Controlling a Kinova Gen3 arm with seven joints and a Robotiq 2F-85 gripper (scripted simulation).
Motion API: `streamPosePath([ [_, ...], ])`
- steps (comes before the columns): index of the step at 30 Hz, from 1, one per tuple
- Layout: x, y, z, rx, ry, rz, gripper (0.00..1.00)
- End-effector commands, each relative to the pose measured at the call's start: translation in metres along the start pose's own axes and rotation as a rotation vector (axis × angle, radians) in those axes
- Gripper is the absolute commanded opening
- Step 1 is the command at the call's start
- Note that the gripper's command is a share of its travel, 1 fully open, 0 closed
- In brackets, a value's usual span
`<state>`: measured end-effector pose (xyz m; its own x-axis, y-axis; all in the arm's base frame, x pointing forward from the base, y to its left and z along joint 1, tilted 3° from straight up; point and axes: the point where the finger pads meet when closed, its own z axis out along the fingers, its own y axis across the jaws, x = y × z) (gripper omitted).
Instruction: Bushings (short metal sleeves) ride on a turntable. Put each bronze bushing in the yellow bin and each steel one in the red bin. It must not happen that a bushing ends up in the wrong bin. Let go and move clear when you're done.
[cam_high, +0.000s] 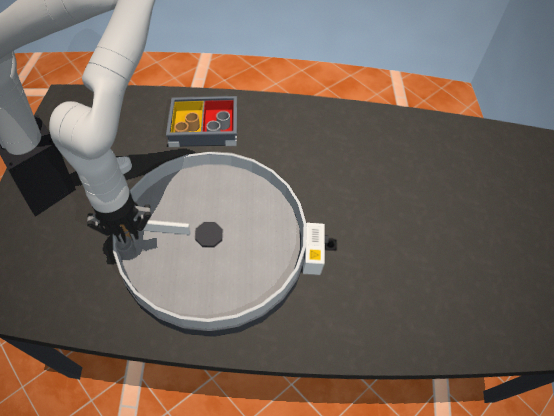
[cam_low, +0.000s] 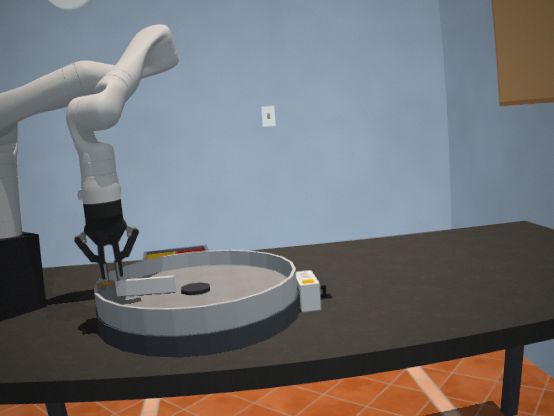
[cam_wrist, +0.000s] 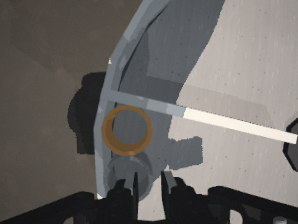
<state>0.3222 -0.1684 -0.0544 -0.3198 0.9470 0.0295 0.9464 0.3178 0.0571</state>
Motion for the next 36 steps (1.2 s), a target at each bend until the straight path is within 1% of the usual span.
streamPosePath([
  [1,-0.001,-0.003,0.005,0.006,0.000,0.002,0.18],
  [2,-0.001,-0.003,0.008,0.006,0.000,0.003,0.18],
  [12,-0.001,-0.003,0.008,0.006,0.000,0.003,0.18],
  [36,-0.001,-0.003,0.027,0.006,0.000,0.003,0.18],
])
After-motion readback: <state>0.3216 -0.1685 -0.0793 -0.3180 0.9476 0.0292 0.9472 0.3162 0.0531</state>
